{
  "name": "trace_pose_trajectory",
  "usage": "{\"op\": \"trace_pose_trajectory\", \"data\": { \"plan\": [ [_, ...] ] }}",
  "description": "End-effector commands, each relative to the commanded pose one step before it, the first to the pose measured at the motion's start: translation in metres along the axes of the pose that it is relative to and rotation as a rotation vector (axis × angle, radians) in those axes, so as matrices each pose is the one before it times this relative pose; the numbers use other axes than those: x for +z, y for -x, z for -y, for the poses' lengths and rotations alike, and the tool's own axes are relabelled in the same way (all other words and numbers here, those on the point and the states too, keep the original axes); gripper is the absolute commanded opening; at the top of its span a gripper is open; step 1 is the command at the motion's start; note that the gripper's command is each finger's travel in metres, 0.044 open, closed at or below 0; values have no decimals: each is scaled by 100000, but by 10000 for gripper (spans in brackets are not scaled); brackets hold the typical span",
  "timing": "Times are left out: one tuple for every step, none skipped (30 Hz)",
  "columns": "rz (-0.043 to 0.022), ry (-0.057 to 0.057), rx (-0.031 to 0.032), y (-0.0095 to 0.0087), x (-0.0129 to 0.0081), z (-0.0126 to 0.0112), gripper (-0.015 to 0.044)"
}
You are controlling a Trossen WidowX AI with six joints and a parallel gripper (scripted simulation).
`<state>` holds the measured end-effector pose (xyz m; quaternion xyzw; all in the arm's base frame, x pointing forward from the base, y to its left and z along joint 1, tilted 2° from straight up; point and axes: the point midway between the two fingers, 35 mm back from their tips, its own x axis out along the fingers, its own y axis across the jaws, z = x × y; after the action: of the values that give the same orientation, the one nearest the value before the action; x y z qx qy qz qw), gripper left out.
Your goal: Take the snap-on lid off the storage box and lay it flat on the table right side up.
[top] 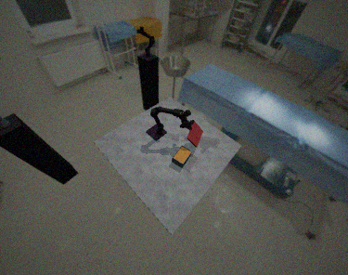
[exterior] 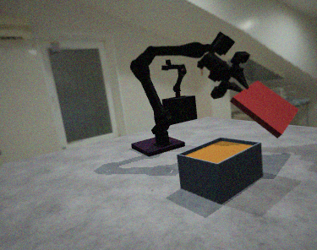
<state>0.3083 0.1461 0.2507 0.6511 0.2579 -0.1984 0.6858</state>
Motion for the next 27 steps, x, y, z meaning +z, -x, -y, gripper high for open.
{"op": "trace_pose_trajectory", "data": {
  "plan": [
    [130,-1122,1517,318,-856,-487,0],
    [-11,-14,-4,13,-198,11,0],
    [-11,-14,-4,13,-198,11,0],
    [-11,-14,-4,13,-198,11,0],
    [-11,-14,-4,13,-198,11,0],
    [-11,-14,-4,13,-198,11,0],
    [-11,-14,-4,13,-198,11,0],
    [-10,-14,-4,13,-198,11,0],
    [-10,-14,-4,13,-198,11,0],
    [-10,-14,-4,13,-198,11,0],
    [-10,-13,-4,13,-198,11,0],
    [-10,-13,-4,13,-198,11,0],
    [-10,-13,-4,13,-198,11,0],
    [-10,-13,-4,13,-198,11,0],
    [-10,-13,-4,13,-198,11,0],
    [-10,-13,-4,13,-198,11,0],
    [-10,-13,-4,13,-198,11,0],
    [-10,-13,-4,13,-198,11,0],
    [-10,-13,-4,13,-198,11,0],
    [-10,-13,-4,13,-198,11,0],
    [-10,-13,-4,13,-198,11,0],
    [-10,-13,-4,13,-198,11,0],
    [-10,-13,-4,13,-198,11,0],
    [-10,-13,-4,13,-198,11,0],
    [-10,-13,-4,13,-198,11,0],
    [-10,-13,-4,13,-198,11,0],
    [-10,-13,-4,13,-198,11,0]
  ]
}}
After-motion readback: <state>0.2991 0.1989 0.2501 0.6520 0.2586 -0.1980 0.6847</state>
